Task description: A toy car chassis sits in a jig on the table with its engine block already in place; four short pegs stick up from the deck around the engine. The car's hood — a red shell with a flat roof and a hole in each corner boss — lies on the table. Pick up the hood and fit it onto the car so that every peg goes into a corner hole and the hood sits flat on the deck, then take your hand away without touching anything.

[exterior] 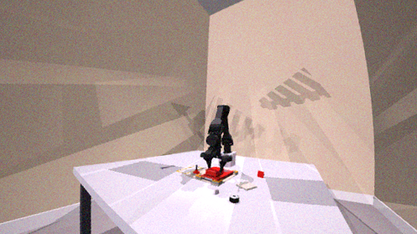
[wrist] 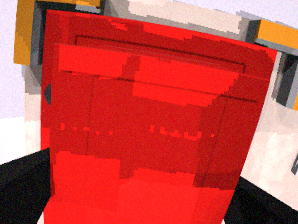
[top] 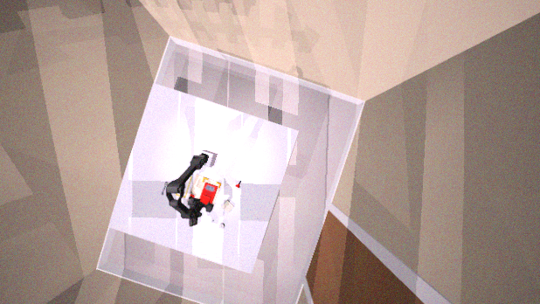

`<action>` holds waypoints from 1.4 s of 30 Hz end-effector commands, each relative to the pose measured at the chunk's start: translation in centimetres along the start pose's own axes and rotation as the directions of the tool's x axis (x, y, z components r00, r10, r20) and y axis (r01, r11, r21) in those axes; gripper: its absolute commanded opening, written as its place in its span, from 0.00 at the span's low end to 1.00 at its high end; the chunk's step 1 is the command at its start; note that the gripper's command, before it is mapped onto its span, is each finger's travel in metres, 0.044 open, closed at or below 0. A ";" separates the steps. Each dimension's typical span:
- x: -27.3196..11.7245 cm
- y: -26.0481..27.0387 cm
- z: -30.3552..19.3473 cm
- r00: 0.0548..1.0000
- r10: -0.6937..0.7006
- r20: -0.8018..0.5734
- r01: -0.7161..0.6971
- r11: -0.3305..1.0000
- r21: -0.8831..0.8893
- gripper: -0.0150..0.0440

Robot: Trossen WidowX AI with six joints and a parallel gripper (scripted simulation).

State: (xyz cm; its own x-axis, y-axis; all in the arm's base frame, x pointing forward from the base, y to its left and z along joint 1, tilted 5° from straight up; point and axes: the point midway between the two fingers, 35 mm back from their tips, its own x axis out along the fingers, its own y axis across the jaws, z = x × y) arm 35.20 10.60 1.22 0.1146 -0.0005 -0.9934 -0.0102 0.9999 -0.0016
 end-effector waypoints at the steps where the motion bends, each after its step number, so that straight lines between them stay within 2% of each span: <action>1: 0.2 -0.1 0.0 1.000 -0.003 0.001 0.003 1.000 0.001 0.25; 11: 0.2 0.0 0.0 1.000 0.000 0.000 0.000 1.000 0.000 0.25; 28: 0.3 0.0 0.0 1.000 0.000 0.000 0.000 1.000 0.001 1.00; 32: -0.2 0.0 0.0 1.000 0.000 -0.001 0.000 1.000 0.001 1.00; 39: -6.1 0.0 0.1 1.000 0.006 -0.004 -0.006 1.000 0.001 1.00; 42: -6.8 -0.1 0.1 1.000 0.006 -0.004 -0.006 1.000 0.001 1.00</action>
State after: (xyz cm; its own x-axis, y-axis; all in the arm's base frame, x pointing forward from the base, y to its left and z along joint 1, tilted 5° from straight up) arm 34.76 10.51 6.86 0.1167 0.0007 -0.9932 -0.0114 0.9999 -0.0006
